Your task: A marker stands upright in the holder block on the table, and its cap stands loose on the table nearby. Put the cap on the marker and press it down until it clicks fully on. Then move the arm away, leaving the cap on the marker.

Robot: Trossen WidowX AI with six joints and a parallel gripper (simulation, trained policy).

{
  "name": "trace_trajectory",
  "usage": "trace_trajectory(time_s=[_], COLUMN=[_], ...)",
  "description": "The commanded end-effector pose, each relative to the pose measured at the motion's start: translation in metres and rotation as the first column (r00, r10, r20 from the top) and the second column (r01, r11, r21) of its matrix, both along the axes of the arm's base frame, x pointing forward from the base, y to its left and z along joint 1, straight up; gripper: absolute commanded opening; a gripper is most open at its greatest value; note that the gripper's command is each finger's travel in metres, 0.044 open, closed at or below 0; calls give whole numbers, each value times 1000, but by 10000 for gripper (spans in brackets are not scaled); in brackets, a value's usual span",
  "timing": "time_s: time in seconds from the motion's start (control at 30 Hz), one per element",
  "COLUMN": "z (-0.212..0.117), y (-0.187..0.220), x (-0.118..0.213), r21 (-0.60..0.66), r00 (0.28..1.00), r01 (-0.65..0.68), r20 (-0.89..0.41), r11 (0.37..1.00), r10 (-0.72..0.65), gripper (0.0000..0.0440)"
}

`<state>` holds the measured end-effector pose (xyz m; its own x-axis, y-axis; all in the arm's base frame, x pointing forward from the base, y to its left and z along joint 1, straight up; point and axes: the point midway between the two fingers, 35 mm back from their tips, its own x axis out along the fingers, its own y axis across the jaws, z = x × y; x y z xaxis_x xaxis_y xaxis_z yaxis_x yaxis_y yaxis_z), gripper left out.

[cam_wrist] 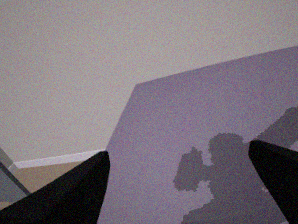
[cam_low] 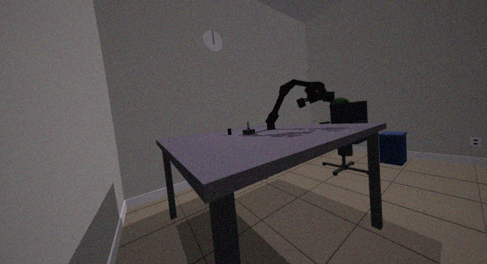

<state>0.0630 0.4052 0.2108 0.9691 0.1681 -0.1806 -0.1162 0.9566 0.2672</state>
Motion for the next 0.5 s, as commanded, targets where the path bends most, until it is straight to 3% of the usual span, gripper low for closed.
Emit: trace_trajectory(time_s=[0.0, 0.17, 0.47], z=[1, 5, 9], y=[0, -5, -17], x=[3, 19, 52], r21=[11, 38, 85], r00=[1000, 997, 977], r01=[9, 61, 173], r20=[-8, -49, -144], r11=[1000, 997, 981], r10=[-9, -59, -160], gripper=[375, 252, 256])
